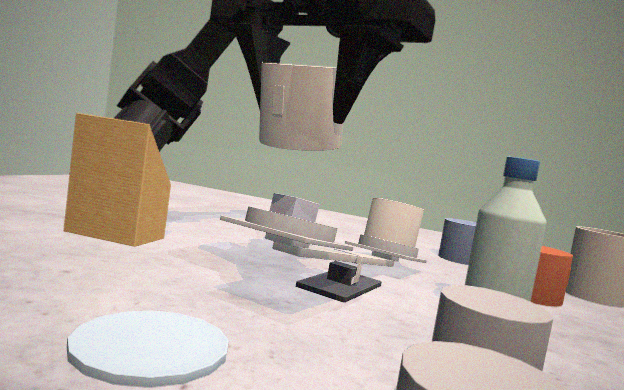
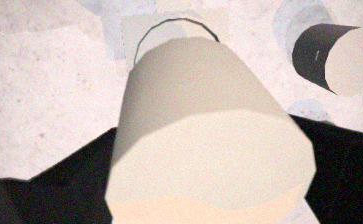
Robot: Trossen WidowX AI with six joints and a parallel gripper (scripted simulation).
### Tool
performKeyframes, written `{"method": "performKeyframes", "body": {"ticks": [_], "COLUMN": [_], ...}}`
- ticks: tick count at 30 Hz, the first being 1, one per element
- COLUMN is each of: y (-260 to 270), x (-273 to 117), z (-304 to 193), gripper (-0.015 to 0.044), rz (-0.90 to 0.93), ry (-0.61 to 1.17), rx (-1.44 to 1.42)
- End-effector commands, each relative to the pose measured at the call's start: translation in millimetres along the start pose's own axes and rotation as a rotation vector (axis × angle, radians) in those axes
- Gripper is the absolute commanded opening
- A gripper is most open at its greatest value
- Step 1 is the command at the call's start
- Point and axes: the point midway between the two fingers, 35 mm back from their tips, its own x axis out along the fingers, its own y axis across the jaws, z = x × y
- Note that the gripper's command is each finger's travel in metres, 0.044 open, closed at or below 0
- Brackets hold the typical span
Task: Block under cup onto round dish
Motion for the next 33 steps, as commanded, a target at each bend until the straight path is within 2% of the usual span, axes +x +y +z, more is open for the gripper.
{"method": "performKeyframes", "body": {"ticks": [1, 20, 33], "y": [0, 0, 41], "x": [0, 0, 35], "z": [0, -2, -113], "gripper": [0.0000, 0.0000, 0.0000], "rz": [-0.001, -0.001, -0.011], "ry": [0.000, 0.001, 0.023], "rx": [0.000, 0.000, 0.002]}}
